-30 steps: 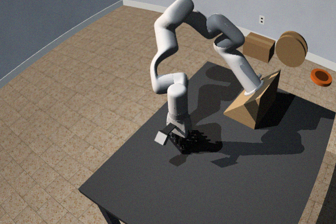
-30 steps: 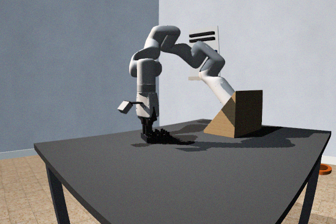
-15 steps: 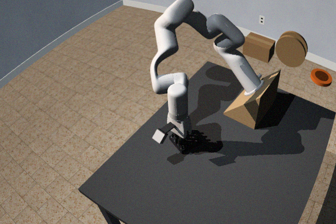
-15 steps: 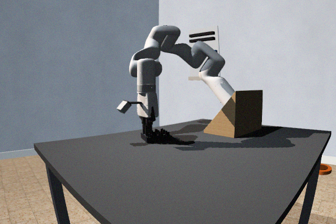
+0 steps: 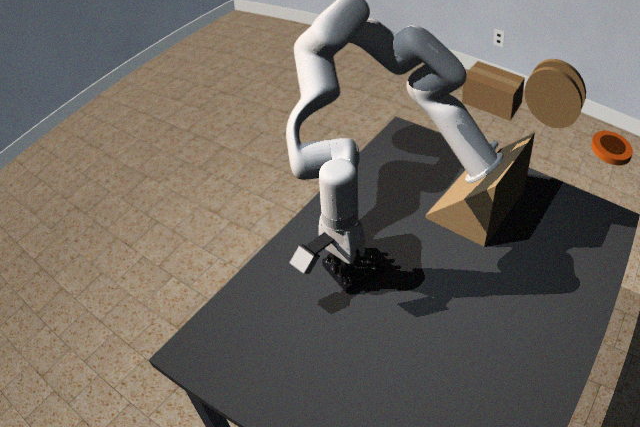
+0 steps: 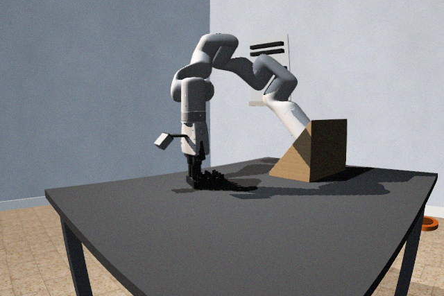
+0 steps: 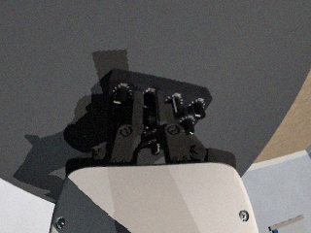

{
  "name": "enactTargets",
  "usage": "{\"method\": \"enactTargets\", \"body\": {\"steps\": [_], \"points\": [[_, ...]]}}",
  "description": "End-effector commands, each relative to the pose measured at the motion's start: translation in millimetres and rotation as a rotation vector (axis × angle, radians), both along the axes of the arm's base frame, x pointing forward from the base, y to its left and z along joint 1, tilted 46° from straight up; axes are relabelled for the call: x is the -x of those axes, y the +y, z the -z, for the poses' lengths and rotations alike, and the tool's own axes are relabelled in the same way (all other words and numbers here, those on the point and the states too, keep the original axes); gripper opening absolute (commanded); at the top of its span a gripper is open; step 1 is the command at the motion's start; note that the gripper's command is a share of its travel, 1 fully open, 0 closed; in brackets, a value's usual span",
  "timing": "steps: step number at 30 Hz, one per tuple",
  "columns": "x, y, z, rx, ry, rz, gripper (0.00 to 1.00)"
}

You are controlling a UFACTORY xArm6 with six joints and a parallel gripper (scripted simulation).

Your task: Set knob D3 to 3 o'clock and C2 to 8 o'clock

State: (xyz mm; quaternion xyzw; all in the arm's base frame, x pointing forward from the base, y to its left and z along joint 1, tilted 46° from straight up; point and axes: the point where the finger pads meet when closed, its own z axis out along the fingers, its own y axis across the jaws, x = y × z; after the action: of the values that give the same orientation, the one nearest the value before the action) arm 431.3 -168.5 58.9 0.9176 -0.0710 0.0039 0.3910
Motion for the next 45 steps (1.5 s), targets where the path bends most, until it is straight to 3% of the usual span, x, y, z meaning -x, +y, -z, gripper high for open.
{"method": "enactTargets", "body": {"steps": [1, 28, 45], "points": [[-1, 1, -1, 0.000, -0.003, -0.002, 0.19], [-1, 3, -3, 0.000, -0.003, -0.002, 0.19], [-3, 26, -26, 0.000, -0.003, -0.002, 0.19]]}}
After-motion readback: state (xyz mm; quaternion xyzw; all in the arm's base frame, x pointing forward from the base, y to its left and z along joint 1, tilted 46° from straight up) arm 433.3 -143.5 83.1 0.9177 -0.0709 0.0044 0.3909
